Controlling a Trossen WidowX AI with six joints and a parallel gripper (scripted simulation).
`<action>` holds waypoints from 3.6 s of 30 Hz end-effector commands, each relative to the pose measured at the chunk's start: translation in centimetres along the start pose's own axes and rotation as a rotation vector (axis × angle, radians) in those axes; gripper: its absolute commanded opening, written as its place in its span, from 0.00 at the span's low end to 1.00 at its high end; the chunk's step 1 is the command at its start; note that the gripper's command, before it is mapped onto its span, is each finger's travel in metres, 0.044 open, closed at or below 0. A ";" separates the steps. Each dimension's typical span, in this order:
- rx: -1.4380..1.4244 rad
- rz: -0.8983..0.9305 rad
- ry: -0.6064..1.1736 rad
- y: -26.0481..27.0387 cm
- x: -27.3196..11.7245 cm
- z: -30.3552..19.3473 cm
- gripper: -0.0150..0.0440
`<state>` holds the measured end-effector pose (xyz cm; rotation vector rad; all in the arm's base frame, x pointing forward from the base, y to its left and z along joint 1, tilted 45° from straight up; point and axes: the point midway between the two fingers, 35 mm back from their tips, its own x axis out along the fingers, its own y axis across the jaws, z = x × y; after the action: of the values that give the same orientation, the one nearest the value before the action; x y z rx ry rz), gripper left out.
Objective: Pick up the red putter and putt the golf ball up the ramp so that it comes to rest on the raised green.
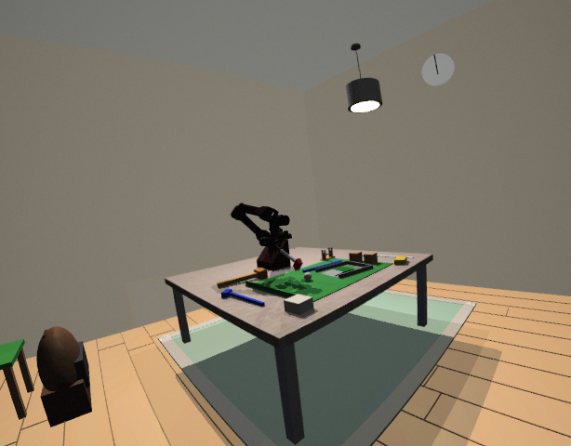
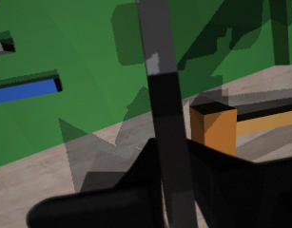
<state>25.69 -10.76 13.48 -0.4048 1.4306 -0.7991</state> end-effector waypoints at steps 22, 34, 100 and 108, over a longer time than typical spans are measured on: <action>0.007 -0.011 -0.003 -0.3 5.4 -0.2 0.25; 0.016 -0.009 -0.006 -0.5 6.4 -0.1 0.25; -0.007 -0.012 0.004 10.7 1.6 -0.5 0.25; -0.007 -0.012 0.004 10.7 1.6 -0.5 0.25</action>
<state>27.76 -4.42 5.02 -0.4145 1.4354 -0.8076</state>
